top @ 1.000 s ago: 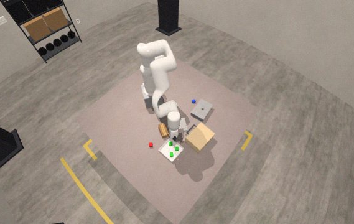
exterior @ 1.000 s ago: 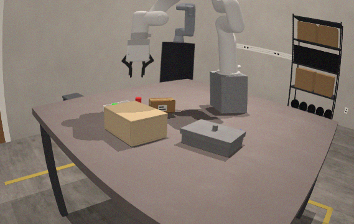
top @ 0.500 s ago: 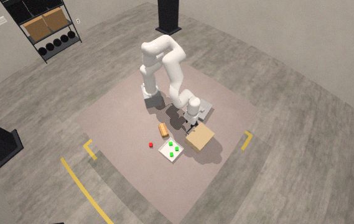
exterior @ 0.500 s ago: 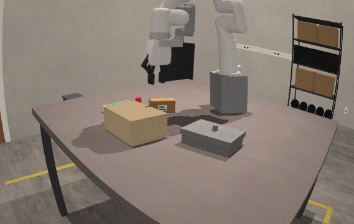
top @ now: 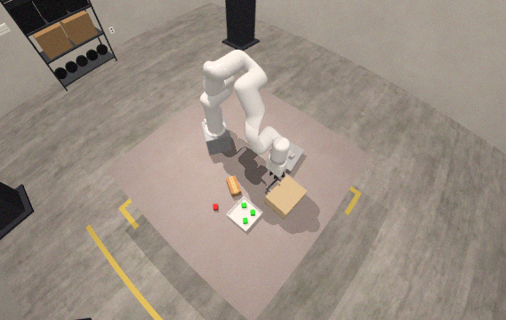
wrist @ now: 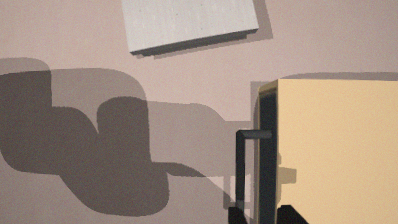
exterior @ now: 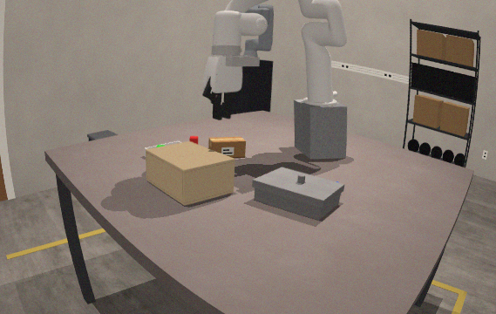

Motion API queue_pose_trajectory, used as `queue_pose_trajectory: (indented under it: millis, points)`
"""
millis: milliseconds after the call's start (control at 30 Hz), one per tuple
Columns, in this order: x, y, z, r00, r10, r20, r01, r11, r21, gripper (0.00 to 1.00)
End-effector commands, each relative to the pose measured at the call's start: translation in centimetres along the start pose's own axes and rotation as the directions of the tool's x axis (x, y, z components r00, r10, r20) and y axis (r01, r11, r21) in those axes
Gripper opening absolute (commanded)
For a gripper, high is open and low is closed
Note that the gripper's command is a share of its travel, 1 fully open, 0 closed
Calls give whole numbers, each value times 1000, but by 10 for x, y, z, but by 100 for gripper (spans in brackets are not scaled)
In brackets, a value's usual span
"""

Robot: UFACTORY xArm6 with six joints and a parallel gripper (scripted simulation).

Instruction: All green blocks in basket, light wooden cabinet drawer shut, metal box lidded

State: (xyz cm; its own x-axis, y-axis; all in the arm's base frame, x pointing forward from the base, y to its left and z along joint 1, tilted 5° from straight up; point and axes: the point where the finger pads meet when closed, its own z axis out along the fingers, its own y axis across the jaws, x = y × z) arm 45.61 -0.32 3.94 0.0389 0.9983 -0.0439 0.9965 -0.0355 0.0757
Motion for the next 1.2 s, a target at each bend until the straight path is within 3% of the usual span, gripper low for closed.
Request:
queue_pose_trajectory:
  millis: [0, 1167]
  points:
    - [0, 2, -1, 1000, -1, 0, 1, 1000, -4, 24]
    - [0, 2, 3, 1000, -1, 0, 1, 1000, -4, 24]
